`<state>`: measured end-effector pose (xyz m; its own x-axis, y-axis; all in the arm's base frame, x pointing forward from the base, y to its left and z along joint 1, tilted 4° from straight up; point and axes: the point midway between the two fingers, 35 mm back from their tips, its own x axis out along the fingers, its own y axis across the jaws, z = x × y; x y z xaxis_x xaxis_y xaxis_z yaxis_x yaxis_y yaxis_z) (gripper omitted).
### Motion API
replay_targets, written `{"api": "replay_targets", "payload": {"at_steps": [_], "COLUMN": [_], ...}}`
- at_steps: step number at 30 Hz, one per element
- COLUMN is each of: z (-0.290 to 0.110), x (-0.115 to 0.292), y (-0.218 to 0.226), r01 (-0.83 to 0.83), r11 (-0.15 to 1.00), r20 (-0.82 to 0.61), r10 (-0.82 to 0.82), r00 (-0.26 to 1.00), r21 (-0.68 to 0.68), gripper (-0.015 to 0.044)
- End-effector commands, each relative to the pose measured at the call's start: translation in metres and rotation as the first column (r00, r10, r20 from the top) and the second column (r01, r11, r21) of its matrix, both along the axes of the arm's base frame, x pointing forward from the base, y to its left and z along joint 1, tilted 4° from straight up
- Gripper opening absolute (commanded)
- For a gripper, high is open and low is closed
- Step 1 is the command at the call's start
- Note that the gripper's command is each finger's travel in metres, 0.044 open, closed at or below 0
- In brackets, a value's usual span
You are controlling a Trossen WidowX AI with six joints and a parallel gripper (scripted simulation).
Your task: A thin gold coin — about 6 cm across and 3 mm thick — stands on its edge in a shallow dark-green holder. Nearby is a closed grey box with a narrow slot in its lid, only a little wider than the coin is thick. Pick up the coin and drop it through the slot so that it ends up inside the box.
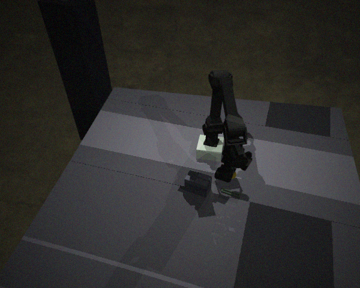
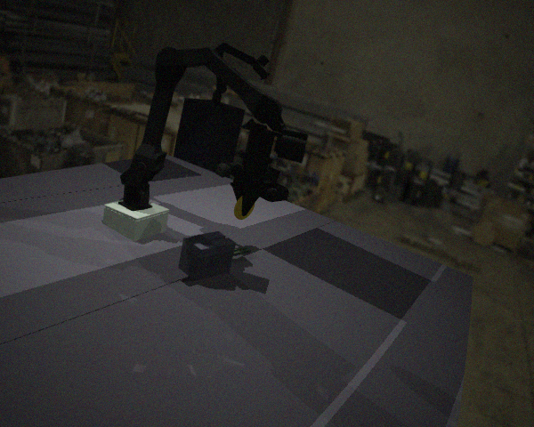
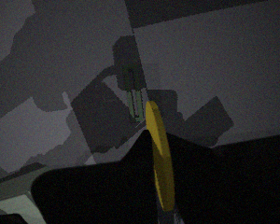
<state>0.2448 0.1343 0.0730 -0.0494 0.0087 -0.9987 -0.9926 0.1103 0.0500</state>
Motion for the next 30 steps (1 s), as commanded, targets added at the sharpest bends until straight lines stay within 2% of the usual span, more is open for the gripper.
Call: {"api": "replay_targets", "payload": {"at_steps": [1, 30], "z": [-0.001, -0.001], "x": [0.002, 0.018], "y": [-0.010, -0.083], "r01": [-0.001, -0.001], "r11": [1.000, 1.000], "r20": [-0.003, -0.001], "r10": [0.001, 0.001], "r00": [1.000, 1.000], "r21": [-0.007, -0.014], "gripper": [0.0000, 0.0000]}}
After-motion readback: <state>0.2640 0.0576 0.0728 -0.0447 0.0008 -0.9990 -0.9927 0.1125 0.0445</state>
